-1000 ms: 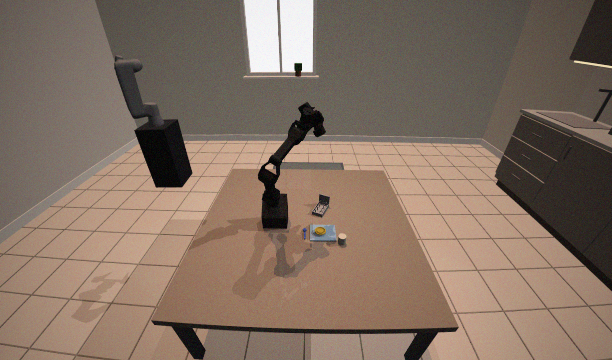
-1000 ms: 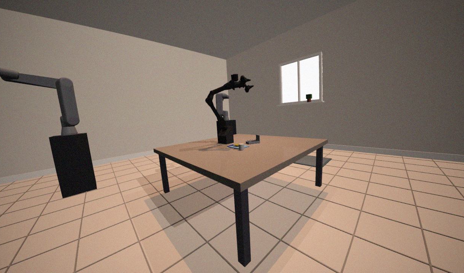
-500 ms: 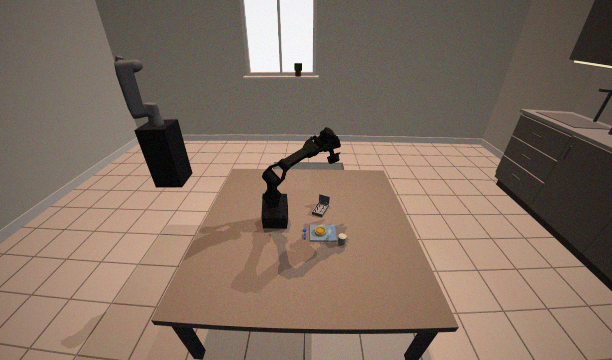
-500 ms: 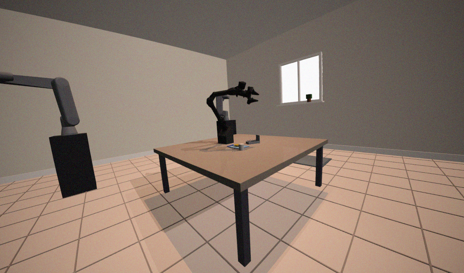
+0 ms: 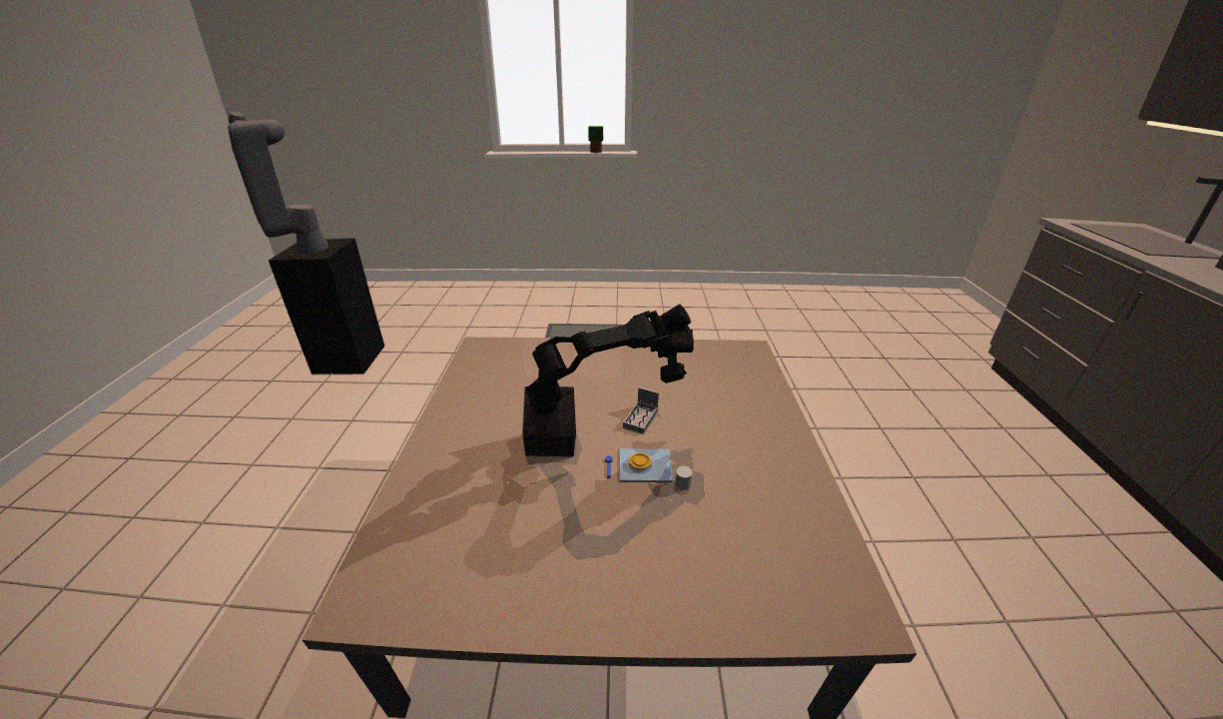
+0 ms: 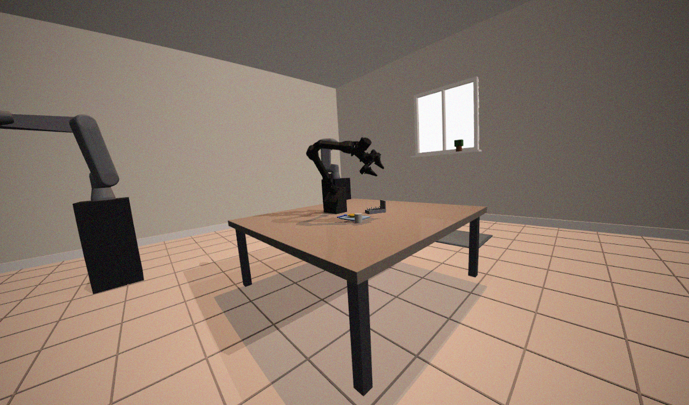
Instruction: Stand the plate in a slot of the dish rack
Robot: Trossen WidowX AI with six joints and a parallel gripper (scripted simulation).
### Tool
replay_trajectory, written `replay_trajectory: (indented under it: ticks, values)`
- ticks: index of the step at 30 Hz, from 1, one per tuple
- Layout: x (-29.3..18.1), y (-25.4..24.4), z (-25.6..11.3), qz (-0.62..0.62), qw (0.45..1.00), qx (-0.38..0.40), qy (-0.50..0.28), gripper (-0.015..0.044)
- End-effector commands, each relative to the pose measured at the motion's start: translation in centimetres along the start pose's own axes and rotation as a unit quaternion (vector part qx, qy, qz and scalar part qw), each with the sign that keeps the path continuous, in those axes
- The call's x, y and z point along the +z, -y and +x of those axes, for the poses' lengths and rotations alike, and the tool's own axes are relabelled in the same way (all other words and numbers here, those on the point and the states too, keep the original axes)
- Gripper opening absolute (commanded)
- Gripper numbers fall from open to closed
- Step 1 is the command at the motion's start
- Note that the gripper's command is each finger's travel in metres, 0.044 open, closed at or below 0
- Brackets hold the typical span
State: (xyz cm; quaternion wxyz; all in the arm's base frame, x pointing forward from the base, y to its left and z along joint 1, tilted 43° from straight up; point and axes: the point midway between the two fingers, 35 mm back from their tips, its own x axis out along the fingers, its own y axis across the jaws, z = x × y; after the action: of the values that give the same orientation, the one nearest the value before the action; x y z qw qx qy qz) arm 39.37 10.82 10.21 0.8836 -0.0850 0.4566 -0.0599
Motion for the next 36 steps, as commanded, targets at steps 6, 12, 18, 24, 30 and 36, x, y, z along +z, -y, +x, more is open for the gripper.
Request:
replay_trajectory:
  ticks: [6, 12, 18, 24, 30, 36]
  values:
    - [-4.7, 9.2, 3.0, -0.022, 0.988, -0.123, -0.093, 0.04]
    - [-8.8, 14.9, 3.5, -0.036, 0.967, -0.191, -0.166, 0.04]
    - [-13.5, 19.8, 2.9, -0.052, 0.937, -0.244, -0.246, 0.04]
    - [-15.0, 21.3, 2.8, -0.059, 0.922, -0.261, -0.28, 0.04]
    - [-15.2, 21.5, 3.1, -0.059, 0.922, -0.261, -0.281, 0.04]
    - [-15.6, 22.0, 3.9, -0.059, 0.922, -0.261, -0.281, 0.04]
